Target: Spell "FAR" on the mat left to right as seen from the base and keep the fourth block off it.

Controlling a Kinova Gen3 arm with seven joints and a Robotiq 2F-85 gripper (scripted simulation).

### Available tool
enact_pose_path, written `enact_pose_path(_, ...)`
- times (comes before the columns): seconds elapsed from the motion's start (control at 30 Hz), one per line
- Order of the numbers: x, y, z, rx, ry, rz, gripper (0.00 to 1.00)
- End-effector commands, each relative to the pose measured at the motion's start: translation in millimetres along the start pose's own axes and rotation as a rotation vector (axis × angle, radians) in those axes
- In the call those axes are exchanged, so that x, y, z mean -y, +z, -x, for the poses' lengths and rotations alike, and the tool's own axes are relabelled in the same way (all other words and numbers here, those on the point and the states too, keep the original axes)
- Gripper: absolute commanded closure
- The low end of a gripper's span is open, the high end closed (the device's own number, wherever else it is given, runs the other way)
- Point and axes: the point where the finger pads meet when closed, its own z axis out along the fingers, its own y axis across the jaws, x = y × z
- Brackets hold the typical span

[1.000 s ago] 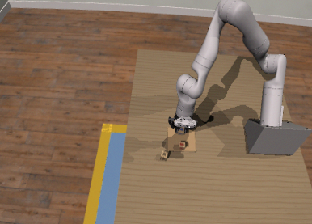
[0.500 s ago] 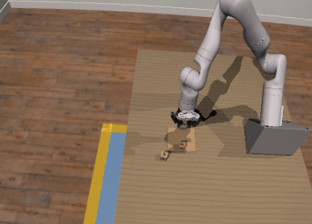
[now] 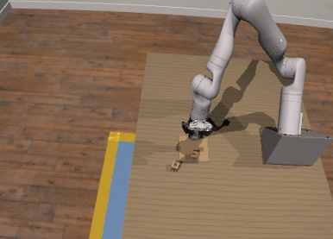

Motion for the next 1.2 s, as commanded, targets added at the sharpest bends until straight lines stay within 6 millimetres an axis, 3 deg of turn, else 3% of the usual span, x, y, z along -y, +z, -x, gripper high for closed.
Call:
enact_pose_path(0.0, 1.0, 13.2, 3.7, 0.009, 0.007, -0.004, 0.74)
enact_pose_path(0.53, -1.5, 75.6, 3.3, 0.007, 0.006, 0.001, 0.74)
enact_pose_path(1.17, -0.2, 79.9, 2.4, 0.007, 0.005, -0.002, 0.74)
